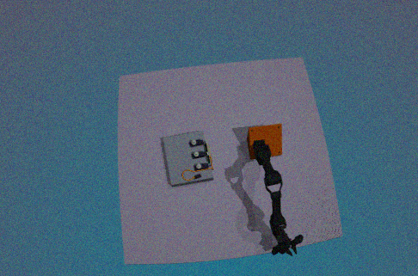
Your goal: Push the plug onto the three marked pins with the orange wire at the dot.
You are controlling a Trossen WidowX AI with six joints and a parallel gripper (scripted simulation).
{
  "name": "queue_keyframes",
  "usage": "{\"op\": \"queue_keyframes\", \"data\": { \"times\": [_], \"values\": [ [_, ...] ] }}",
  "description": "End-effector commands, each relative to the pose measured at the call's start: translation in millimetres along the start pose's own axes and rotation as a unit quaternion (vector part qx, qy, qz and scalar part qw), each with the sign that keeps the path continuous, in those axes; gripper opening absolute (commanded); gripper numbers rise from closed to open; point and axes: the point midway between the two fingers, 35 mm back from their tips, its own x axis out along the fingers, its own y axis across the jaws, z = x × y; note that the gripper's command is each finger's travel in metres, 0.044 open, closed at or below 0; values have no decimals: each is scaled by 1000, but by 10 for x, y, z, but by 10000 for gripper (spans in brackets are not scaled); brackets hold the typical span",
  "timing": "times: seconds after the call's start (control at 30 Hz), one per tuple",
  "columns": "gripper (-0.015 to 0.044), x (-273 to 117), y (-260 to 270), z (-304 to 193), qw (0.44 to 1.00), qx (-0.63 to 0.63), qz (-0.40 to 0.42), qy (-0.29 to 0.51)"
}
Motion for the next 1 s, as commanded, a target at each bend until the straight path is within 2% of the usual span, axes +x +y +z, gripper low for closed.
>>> {"op": "queue_keyframes", "data": {
  "times": [0.0, 0.97],
  "values": [
    [115, -95, -158, 26, 1000, -10, -24, 0],
    [115, -1001, -1143, 453, 976, -82, -200, -23]
  ]
}}
